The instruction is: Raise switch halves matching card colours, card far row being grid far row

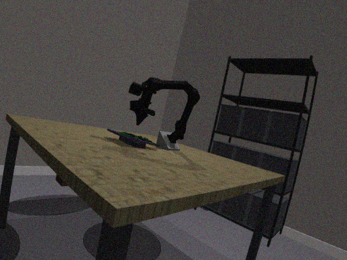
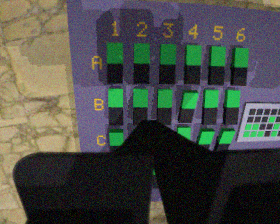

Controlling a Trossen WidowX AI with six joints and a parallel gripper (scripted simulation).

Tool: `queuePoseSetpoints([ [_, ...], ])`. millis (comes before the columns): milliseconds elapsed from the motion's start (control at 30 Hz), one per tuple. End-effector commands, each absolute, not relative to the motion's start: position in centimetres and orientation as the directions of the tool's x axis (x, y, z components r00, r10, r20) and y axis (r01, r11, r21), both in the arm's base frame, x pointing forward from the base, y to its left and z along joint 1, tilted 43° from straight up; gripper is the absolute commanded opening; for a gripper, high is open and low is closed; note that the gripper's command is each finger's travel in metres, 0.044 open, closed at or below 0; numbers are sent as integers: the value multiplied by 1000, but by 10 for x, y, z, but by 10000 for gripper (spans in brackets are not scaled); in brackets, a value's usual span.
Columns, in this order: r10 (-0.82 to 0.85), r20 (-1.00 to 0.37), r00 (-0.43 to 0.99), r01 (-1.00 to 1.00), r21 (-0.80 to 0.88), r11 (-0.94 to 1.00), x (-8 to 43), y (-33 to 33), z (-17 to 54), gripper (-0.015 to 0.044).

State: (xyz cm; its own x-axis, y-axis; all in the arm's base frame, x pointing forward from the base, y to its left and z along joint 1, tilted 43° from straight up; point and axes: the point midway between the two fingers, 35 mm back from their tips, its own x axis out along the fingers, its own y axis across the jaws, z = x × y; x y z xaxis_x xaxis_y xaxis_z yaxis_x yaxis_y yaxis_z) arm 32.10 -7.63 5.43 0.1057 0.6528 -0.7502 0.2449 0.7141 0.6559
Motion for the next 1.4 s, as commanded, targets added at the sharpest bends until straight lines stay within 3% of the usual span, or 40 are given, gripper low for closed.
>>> queuePoseSetpoints([
  [0, 654, -751, 94, 240, 654, 717, 313, -78, 54, 0],
  [167, 654, -751, 92, 241, 654, 717, 276, -83, 44, 0],
  [1367, 661, -747, 68, 240, 656, 716, 282, -44, 0, 0],
])
